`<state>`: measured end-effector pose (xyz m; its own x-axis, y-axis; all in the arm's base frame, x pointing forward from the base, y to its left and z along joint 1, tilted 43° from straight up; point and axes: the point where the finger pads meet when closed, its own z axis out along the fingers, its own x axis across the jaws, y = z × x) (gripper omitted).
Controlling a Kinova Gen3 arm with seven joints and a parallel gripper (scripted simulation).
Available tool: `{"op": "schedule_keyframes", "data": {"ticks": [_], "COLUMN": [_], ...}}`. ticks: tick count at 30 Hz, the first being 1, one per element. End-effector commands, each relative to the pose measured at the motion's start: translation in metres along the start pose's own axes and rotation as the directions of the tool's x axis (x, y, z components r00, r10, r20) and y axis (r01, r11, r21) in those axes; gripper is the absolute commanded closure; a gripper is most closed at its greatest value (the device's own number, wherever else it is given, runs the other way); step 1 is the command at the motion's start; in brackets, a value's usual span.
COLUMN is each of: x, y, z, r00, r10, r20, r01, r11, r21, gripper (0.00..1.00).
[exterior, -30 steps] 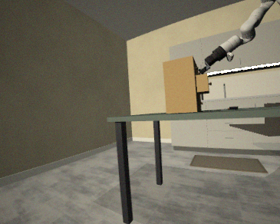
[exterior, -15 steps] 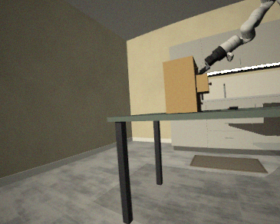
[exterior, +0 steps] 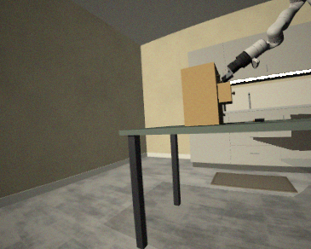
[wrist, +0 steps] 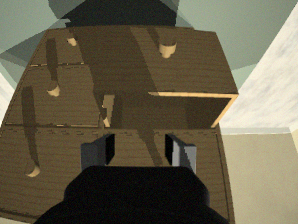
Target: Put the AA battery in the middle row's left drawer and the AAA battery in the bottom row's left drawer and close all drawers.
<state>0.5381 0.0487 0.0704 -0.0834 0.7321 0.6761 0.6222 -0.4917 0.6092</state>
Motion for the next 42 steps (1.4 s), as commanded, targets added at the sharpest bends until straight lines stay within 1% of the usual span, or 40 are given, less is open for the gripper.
{"op": "schedule_keyframes", "data": {"ticks": [1, 10, 15, 21, 23, 32, 36, 38, 42], "x": [0.000, 0.000, 0.000, 0.000, 0.000, 0.000, 0.000, 0.000, 0.000], "y": [0.001, 0.000, -0.005, -0.017, -0.017, -0.045, -0.055, -0.058, -0.060], "z": [0.000, -0.002, -0.012, -0.038, -0.038, -0.094, -0.114, -0.121, -0.124], "r00": [1.000, 1.000, 1.000, 1.000, 1.000, 1.000, 1.000, 1.000, 1.000], "r10": [-0.001, -0.001, -0.001, -0.001, -0.001, -0.001, -0.001, 0.000, 0.001], "r20": [0.001, 0.001, 0.001, 0.001, 0.001, 0.001, 0.001, 0.000, -0.002], "r01": [0.001, 0.001, 0.001, 0.001, 0.001, 0.001, 0.001, 0.000, -0.001], "r11": [1.000, 1.000, 1.000, 1.000, 1.000, 1.000, 1.000, 1.000, 1.000], "r21": [-0.002, -0.002, -0.002, -0.002, -0.002, -0.002, -0.002, 0.000, 0.005], "gripper": [0.00, 0.00, 0.00, 0.00, 0.00, 0.00, 0.00, 0.00, 0.00]}}
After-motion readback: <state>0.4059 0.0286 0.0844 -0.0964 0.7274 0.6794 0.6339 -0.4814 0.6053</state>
